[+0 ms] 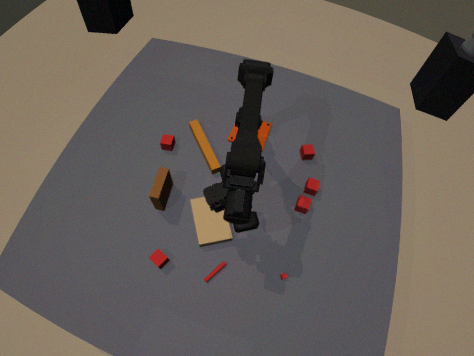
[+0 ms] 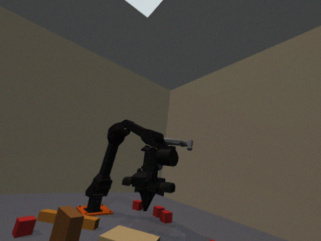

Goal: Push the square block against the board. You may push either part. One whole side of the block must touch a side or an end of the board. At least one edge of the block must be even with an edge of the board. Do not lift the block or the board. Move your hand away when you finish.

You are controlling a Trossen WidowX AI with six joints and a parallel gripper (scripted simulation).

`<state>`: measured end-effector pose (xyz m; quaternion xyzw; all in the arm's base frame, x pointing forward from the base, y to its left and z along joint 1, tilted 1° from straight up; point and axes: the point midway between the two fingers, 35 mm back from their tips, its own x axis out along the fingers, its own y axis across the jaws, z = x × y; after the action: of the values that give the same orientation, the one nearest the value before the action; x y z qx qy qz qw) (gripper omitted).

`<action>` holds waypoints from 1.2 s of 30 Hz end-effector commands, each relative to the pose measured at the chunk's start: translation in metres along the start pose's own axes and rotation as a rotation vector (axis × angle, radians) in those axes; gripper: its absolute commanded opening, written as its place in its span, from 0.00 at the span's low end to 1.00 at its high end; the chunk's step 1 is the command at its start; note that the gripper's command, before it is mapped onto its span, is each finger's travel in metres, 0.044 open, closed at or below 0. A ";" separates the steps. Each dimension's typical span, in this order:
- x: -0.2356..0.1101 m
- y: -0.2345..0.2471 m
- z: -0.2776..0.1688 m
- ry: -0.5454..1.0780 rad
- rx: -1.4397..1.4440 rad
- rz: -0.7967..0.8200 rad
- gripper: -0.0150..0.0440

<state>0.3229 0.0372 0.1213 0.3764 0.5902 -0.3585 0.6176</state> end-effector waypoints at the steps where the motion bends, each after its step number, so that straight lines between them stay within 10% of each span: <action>1: 0.001 -0.002 -0.008 0.002 0.003 -0.002 0.25; 36: -0.049 -0.001 -0.020 0.003 0.003 -0.002 0.25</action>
<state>0.3108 0.0540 0.1684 0.3764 0.5915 -0.3593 0.6160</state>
